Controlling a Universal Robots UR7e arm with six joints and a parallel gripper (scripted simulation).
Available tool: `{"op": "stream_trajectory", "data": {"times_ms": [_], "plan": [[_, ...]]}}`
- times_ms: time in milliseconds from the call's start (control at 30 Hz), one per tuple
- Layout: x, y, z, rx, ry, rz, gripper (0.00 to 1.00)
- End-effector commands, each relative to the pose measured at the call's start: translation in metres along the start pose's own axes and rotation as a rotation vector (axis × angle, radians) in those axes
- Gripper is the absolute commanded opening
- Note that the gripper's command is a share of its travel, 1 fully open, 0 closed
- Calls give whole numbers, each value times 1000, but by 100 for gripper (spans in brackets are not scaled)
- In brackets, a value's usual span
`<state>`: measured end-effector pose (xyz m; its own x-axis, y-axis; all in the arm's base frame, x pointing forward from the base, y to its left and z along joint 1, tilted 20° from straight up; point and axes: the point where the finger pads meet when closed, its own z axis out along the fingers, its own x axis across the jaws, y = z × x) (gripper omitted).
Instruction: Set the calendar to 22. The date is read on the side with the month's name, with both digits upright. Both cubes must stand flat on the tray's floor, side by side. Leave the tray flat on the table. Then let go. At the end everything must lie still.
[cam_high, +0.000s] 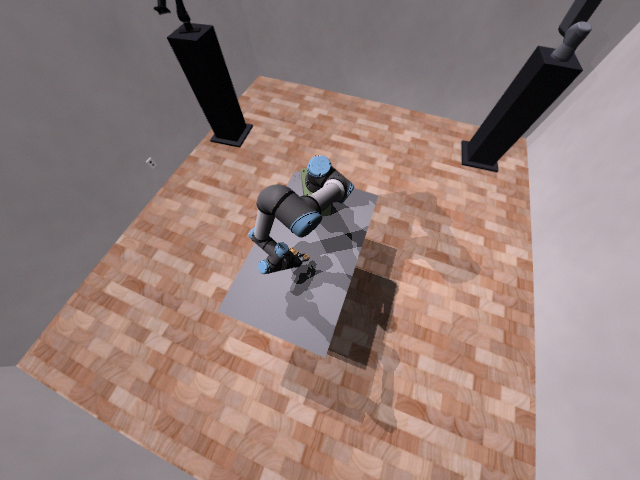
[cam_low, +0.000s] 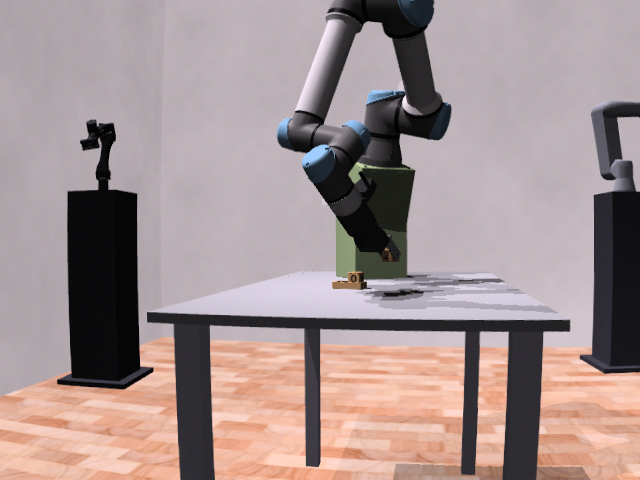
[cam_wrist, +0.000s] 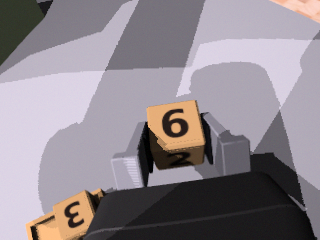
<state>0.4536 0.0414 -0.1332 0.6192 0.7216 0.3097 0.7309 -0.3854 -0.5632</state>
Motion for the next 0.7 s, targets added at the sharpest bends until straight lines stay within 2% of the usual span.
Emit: {"op": "stream_trajectory", "data": {"times_ms": [0,667], "plan": [[0,0,-1,0,0,0,60],[0,5,4,0,0,0,60]]}}
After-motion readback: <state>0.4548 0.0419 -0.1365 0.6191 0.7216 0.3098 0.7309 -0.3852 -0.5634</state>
